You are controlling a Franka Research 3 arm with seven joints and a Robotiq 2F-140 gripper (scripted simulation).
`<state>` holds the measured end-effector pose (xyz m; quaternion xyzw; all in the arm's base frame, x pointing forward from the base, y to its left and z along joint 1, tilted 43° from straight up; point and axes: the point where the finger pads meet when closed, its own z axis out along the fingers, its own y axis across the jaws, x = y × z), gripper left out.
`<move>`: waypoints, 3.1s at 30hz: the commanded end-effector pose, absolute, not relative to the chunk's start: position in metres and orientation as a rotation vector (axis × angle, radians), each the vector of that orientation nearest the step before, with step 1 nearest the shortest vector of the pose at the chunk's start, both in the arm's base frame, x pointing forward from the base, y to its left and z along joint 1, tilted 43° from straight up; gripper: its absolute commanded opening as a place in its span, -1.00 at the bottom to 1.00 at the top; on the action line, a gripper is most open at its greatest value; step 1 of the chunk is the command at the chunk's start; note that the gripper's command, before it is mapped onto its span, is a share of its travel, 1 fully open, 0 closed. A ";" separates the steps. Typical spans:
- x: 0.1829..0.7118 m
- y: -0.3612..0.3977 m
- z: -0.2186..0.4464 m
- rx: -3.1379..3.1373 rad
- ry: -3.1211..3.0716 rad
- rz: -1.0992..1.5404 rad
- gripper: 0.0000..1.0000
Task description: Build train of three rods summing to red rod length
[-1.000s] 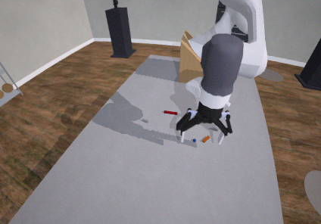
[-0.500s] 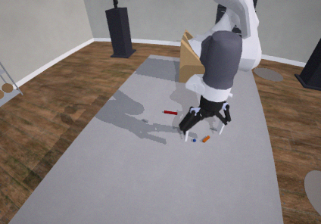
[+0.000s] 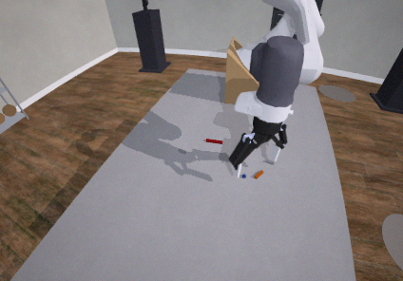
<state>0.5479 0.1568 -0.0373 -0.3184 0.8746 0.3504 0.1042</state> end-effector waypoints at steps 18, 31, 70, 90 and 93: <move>0.548 0.157 -0.037 -1.004 2.538 1.017 1.00; 0.548 0.157 -0.037 -1.004 2.538 1.017 1.00; 0.548 0.157 -0.037 -1.004 2.538 1.017 1.00; 0.533 0.155 -0.048 -0.561 2.802 1.115 1.00; 0.532 0.155 -0.049 -0.507 2.827 1.124 1.00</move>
